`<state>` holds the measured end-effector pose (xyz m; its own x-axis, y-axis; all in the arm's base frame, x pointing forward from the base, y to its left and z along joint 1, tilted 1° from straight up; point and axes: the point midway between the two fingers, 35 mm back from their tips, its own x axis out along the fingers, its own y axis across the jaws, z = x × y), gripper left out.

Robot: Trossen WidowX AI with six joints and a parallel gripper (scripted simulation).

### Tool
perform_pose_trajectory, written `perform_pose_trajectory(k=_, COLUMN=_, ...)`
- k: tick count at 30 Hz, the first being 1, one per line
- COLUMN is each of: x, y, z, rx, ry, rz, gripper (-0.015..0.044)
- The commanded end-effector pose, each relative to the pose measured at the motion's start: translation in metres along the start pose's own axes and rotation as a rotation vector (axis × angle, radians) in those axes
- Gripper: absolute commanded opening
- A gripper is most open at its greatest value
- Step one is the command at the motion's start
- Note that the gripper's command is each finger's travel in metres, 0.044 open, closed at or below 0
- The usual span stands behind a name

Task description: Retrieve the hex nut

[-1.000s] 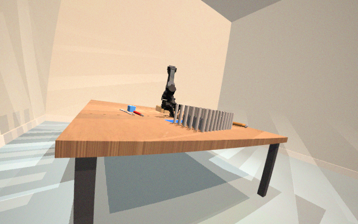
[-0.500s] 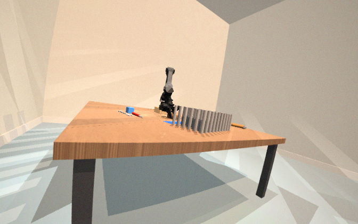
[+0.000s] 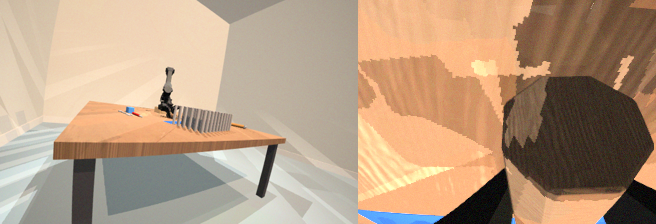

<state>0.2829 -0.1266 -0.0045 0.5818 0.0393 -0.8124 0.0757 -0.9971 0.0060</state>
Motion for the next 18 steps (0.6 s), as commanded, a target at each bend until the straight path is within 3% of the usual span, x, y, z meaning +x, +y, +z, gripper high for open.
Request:
perform_pose_trajectory(k=1, x=-0.003, y=-0.001, z=0.003, rx=-0.005, ry=0.002, rz=-0.003, gripper=0.0000)
perform_pose_trajectory(k=18, x=-0.010, y=0.000, z=0.015, rx=-0.005, ry=0.001, rz=-0.003, gripper=0.0000)
